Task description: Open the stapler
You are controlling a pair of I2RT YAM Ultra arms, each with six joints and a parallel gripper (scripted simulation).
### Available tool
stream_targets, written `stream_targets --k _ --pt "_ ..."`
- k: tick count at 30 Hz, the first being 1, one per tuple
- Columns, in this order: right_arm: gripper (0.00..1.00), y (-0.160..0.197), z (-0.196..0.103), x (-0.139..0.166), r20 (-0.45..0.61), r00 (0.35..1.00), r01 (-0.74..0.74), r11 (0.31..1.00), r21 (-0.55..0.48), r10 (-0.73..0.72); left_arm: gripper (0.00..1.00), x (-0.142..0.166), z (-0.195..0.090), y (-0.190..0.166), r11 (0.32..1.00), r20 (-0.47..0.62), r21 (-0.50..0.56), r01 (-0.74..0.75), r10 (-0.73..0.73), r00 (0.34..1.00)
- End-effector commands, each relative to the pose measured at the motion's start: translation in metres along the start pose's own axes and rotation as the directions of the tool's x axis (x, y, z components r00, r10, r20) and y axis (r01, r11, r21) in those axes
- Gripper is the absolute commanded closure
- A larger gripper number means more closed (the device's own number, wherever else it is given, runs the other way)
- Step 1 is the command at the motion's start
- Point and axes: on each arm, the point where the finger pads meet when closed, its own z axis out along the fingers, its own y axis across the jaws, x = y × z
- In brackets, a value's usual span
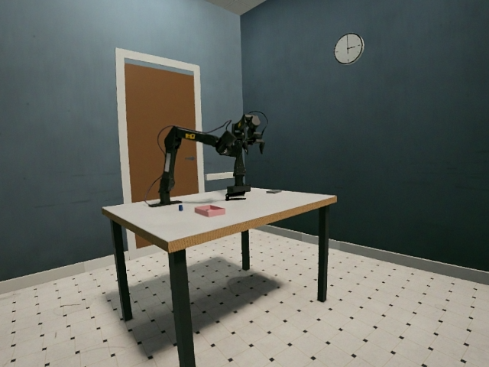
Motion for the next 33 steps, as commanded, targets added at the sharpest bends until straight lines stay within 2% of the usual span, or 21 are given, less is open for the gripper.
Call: stream_targets --k 1,19,21,24,26,32,33 --pt "0.0 0.002 -0.001 -0.006 0.004 1.0 0.019 1.0 0.0 -0.019 0.0 -0.001 -0.002 0.0 1.0 0.008 0.0 0.0 0.0 1.0" --pt "0.0 -0.001 -0.001 -0.005 -0.004 1.0 0.024 1.0 0.017 -0.024 0.0 -0.005 -0.002 0.0 1.0 0.026 -0.001 -0.002 0.002 1.0" --pt "0.0 -0.007 -0.005 -0.003 -0.022 1.0 0.021 0.998 0.062 -0.019 0.0 -0.006 -0.002 -0.001 1.0 0.038 0.001 -0.01 0.01 0.999" --pt "0.0 -0.024 -0.02 -0.001 -0.066 0.998 0.024 0.98 0.196 -0.011 0.0 -0.008 0.001 -0.006 1.0 0.07 0.006 -0.03 0.029 0.997" --pt "0.0 -0.034 -0.041 -0.003 -0.089 0.996 0.033 0.949 0.314 -0.005 0.0 -0.004 0.006 -0.01 0.999 0.081 0.01 -0.044 0.043 0.996" --pt "0.0 -0.054 -0.094 -0.009 -0.114 0.993 0.048 0.82 0.571 0.021 0.0 0.004 0.017 -0.019 0.997 0.122 0.016 -0.078 0.076 0.99" --pt "0.0 -0.054 -0.094 -0.009 -0.114 0.993 0.048 0.82 0.571 0.021 0.0 0.004 0.017 -0.019 0.997 0.122 0.016 -0.078 0.076 0.99"
